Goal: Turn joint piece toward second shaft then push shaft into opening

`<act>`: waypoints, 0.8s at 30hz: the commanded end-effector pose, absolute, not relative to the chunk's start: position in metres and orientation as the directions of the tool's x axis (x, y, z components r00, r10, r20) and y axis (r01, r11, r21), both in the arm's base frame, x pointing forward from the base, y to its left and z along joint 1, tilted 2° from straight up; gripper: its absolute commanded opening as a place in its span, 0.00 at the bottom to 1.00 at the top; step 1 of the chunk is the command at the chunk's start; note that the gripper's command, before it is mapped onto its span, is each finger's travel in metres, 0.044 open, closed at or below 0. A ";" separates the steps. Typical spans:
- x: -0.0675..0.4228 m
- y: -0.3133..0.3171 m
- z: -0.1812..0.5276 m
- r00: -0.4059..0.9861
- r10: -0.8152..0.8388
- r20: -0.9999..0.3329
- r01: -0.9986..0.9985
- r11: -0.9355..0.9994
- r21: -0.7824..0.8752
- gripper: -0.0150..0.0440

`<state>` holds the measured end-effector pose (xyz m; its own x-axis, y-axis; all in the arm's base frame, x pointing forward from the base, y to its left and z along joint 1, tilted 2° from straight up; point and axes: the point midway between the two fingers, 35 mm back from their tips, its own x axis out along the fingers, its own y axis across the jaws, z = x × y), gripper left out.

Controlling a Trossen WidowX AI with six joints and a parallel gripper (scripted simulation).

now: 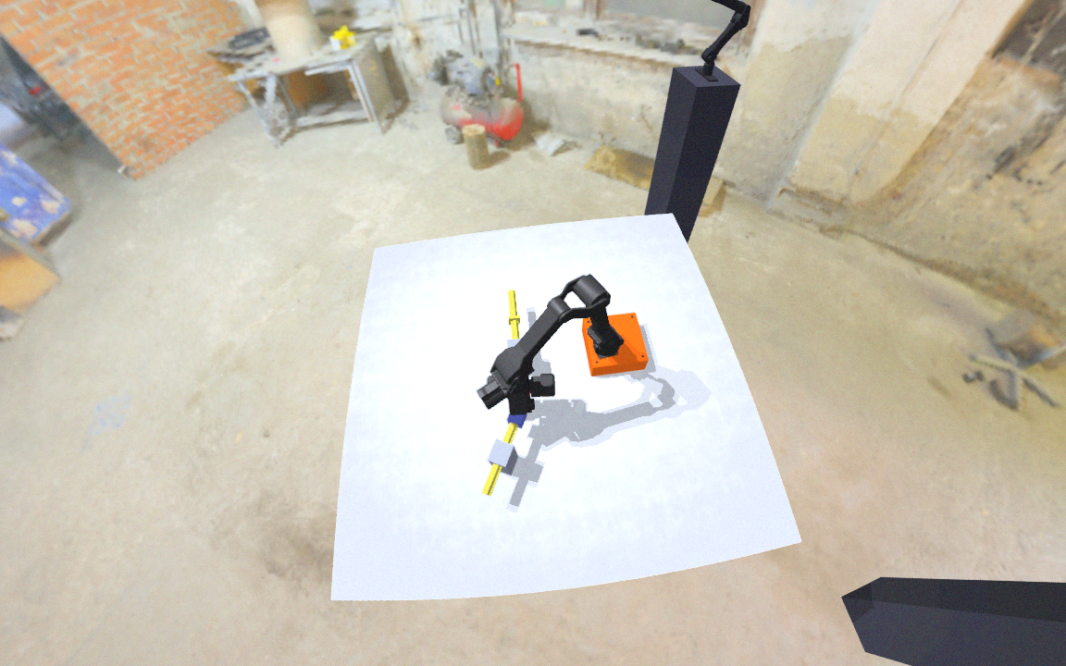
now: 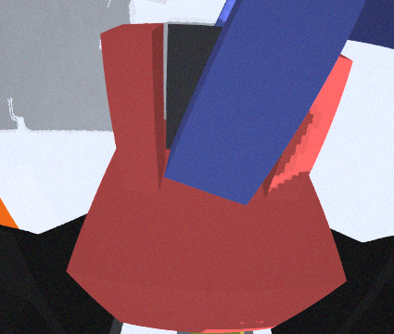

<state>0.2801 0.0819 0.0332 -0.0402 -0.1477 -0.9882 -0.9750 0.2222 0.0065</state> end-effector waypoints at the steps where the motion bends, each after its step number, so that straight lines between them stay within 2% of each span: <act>1: 0.280 0.082 0.033 -0.040 -0.149 -0.988 -0.975 0.223 0.006 0.50; 3: 0.280 0.082 0.033 -0.040 -0.149 -0.988 -0.975 0.223 0.006 0.50; 14: 0.280 0.082 0.033 -0.040 -0.149 -0.988 -0.975 0.223 0.006 0.99; 24: 0.280 0.082 0.033 -0.040 -0.149 -0.988 -0.975 0.223 0.006 1.00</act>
<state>0.2800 0.0819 0.0332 -0.0406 -0.1480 -0.9882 -0.9751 0.2218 0.0069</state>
